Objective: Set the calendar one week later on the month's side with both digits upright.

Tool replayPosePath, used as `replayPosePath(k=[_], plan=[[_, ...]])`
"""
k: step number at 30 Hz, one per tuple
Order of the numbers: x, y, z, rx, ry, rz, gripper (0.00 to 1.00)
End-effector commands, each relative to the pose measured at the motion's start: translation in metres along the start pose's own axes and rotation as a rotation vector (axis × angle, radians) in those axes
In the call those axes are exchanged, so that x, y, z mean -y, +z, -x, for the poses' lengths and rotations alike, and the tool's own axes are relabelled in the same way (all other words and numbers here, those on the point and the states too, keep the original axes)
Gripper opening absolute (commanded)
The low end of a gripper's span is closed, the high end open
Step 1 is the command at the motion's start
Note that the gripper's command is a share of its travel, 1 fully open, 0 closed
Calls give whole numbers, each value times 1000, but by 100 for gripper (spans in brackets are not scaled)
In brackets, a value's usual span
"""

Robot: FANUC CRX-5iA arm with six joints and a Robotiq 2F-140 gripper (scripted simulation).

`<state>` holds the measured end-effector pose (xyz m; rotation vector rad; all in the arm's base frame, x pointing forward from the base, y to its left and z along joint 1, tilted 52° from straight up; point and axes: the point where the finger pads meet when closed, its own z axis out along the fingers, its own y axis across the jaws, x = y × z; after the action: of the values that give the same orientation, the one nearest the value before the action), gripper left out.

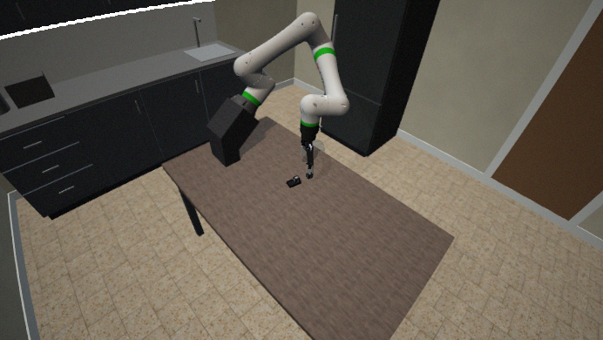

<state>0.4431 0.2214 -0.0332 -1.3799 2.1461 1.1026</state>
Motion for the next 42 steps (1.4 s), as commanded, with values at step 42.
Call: replayPosePath(k=[42], plan=[[13,0,-37,12,-1407,-11,100]])
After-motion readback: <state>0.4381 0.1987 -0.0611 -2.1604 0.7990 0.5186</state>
